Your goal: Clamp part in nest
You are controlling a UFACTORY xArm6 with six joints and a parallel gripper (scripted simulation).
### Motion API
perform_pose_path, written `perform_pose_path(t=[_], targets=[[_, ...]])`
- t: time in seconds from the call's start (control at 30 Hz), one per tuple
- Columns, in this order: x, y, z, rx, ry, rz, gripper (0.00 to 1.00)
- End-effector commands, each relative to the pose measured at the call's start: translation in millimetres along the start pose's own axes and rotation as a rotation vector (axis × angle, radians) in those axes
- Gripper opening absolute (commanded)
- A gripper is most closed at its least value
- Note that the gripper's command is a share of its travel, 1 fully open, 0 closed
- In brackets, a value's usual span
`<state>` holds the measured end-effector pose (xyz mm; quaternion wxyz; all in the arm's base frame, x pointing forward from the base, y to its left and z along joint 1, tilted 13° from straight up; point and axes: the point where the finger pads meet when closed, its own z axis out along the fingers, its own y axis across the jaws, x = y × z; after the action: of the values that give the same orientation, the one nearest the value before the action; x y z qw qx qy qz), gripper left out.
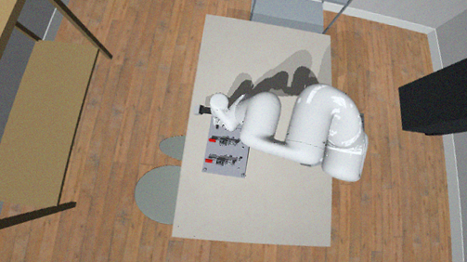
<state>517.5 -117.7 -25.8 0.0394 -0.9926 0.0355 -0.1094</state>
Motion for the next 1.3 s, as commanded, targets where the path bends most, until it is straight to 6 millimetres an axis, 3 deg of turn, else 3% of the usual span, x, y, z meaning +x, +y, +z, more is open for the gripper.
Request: perform_pose_path(t=[0.0,1.27], targets=[[3,0,0,-0.001,0.003,0.0,0.0],[17,0,20,-0.001,0.003,0.0,0.0]])
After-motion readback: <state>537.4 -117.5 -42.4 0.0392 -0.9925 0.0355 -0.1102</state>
